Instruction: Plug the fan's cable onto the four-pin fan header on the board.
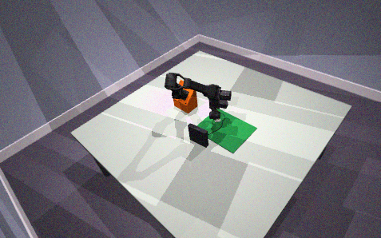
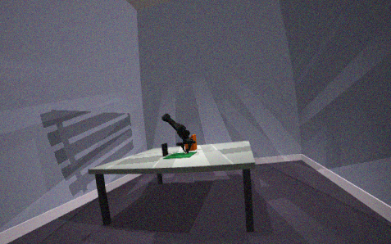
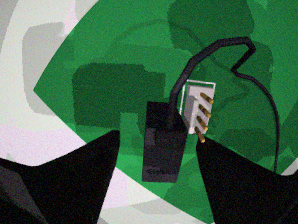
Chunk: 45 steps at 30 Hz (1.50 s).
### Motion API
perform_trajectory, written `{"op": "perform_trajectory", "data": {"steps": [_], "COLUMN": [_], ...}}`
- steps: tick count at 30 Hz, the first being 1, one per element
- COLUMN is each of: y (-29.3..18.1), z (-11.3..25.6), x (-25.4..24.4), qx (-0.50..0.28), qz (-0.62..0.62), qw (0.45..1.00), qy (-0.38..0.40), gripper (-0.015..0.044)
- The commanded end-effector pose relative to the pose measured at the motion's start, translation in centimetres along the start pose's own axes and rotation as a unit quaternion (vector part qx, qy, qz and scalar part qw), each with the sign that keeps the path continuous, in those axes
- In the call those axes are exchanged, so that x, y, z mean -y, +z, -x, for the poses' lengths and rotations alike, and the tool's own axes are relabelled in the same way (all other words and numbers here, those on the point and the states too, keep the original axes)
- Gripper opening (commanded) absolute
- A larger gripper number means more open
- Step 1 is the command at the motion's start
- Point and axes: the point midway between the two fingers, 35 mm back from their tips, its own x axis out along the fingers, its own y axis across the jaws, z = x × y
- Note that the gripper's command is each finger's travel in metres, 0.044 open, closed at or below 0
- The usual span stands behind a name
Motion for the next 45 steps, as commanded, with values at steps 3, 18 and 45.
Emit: {"op": "perform_trajectory", "data": {"steps": [3, 18, 45], "y": [0.02, 0.02, 0.02], "z": [0.04, 0.04, 0.04], "x": [-0.05, -0.05, -0.05], "qx": [0.0, 0.0, 0.0], "qz": [0.0, 0.0, 0.0], "qw": [1.0, 1.0, 1.0], "qy": [0.002, 0.002, 0.002], "gripper": [0.0099, 0.0, 0.0]}}
